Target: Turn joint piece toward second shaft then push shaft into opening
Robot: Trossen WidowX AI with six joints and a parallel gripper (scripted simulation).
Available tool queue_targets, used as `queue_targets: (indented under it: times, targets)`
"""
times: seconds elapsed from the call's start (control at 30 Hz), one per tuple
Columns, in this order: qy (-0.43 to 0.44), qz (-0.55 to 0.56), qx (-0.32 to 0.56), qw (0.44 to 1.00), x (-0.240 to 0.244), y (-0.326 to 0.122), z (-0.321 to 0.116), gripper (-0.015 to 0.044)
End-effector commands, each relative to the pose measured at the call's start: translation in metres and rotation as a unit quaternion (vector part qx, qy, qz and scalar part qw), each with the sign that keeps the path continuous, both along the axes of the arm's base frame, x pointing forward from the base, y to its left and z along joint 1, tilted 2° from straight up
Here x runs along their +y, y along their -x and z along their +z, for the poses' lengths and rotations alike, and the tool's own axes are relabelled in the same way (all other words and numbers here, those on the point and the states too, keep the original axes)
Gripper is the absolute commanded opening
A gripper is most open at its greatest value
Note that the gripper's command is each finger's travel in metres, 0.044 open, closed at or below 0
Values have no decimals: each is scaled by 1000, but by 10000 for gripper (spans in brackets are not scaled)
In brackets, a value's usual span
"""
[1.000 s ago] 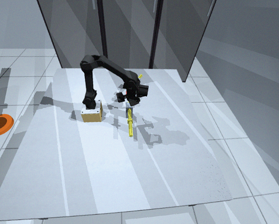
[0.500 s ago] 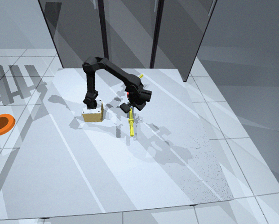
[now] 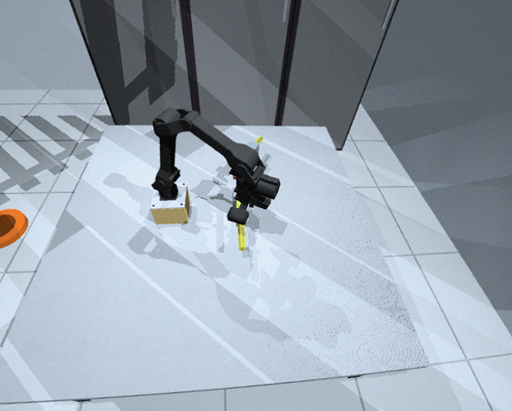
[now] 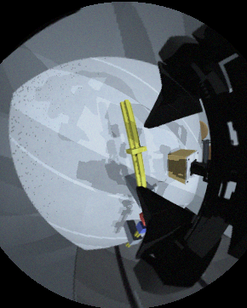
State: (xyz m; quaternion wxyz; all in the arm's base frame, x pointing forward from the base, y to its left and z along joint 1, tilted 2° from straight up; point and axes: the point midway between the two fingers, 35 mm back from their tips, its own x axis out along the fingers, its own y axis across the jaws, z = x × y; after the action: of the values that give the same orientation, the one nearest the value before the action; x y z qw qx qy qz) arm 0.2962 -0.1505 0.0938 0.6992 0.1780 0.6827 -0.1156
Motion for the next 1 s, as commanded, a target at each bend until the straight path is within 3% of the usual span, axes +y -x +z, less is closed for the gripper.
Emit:
queue_targets:
  times: [0.0, 0.3, 0.5, 0.97]
  targets:
    - [22, 51, 2, 998, -16, 3, 2, 440]
    - [67, 188, 21, 980, -57, 15, 7, 440]
    - [69, 195, 23, 978, -59, 16, 7, 440]
    - [66, -31, 15, 997, -62, 15, -14, 440]
